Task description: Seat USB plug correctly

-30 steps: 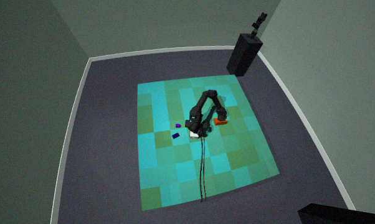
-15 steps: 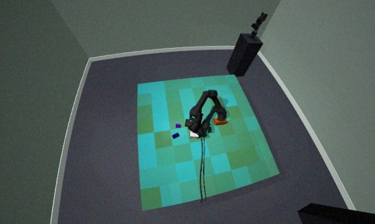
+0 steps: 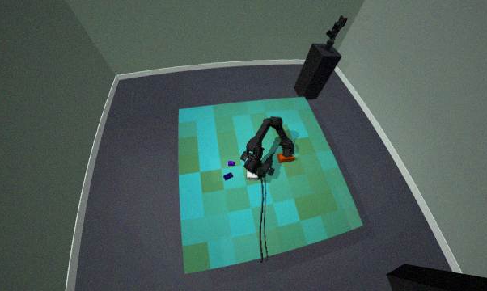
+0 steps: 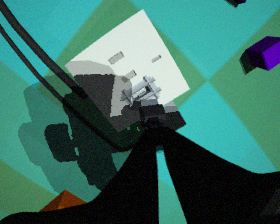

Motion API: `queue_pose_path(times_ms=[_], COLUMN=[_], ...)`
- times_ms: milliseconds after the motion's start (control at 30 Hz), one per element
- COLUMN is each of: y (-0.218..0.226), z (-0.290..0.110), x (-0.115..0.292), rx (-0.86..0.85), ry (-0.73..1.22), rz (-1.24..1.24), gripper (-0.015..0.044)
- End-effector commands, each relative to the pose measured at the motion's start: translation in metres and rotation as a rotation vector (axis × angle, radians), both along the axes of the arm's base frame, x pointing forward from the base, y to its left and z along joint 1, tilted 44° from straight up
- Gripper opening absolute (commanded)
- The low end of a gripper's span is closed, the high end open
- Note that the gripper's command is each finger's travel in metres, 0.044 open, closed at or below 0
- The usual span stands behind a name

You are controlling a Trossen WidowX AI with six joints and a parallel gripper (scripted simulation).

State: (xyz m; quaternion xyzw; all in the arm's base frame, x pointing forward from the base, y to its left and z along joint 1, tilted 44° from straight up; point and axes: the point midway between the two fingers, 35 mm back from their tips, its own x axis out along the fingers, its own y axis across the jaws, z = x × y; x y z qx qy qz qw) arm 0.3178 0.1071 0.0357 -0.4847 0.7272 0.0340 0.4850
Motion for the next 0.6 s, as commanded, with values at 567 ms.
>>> queue_pose_path(times_ms=[567], y=[-0.0002], z=[-0.0004], x=[-0.0002], rx=[-0.033], ry=[-0.376], rz=[-0.413], gripper=[0.0000])
